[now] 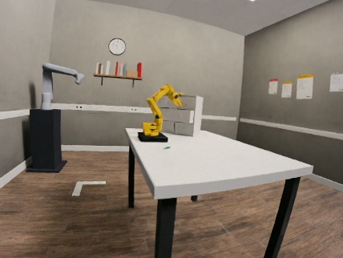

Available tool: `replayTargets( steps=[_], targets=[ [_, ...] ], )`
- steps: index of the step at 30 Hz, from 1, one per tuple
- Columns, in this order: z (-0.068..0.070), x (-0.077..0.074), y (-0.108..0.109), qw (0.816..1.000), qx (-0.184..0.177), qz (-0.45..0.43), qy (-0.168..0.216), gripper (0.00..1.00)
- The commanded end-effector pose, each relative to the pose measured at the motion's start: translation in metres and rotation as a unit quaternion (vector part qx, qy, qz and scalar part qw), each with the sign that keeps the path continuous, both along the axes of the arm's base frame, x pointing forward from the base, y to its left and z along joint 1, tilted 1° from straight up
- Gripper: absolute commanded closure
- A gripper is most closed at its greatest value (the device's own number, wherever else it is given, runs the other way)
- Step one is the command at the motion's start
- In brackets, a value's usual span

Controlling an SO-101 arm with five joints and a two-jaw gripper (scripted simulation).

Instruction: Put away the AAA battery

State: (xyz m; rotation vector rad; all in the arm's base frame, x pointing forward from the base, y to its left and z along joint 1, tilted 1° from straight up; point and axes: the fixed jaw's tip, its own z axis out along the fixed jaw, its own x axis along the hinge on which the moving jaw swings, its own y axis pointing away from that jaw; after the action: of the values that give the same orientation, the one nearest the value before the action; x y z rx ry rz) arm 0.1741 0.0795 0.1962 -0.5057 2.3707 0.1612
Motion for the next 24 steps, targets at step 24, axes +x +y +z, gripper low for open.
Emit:
replayTargets(
  steps=[24],
  targets=[
    [-0.098,-0.038,-0.017,0.995,-0.039,-0.001,0.09,0.79]
  ],
)
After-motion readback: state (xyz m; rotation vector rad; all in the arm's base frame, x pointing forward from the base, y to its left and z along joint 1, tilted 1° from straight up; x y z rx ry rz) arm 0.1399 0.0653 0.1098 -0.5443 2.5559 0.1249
